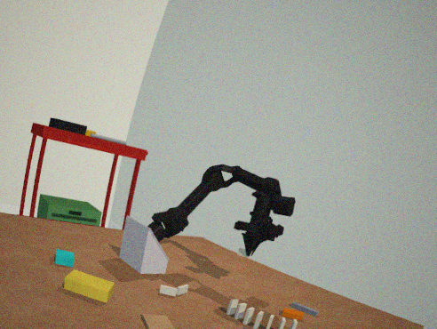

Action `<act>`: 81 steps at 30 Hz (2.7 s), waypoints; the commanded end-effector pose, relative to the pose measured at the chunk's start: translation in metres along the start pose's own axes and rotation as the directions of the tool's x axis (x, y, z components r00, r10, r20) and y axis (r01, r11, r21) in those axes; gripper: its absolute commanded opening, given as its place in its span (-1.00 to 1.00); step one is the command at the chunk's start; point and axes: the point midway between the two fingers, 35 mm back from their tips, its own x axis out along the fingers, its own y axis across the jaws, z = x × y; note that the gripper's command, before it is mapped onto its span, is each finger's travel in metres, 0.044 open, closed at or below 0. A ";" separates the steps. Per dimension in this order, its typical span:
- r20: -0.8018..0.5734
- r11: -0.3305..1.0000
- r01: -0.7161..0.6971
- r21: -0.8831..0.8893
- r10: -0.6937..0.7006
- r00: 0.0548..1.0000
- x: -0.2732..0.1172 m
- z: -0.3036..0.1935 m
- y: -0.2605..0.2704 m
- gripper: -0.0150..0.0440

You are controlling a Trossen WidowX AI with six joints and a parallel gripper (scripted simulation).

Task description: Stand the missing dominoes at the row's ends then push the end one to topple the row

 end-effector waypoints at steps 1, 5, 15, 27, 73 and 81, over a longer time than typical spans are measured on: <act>0.046 0.997 0.063 -0.046 -0.061 0.997 0.010 0.001 -0.002 -0.41; 0.101 0.988 0.135 -0.073 -0.127 0.987 0.019 0.003 -0.004 -0.41; 0.288 0.953 0.287 -0.100 -0.248 0.925 0.036 0.010 -0.004 -0.41; 0.542 0.926 0.375 -0.052 -0.289 0.789 0.042 0.018 0.007 -0.41; 0.975 0.960 -0.200 0.196 -0.170 0.142 -0.004 -0.039 0.026 -0.41; 0.975 0.960 -0.200 0.196 -0.170 0.142 -0.004 -0.039 0.026 -0.41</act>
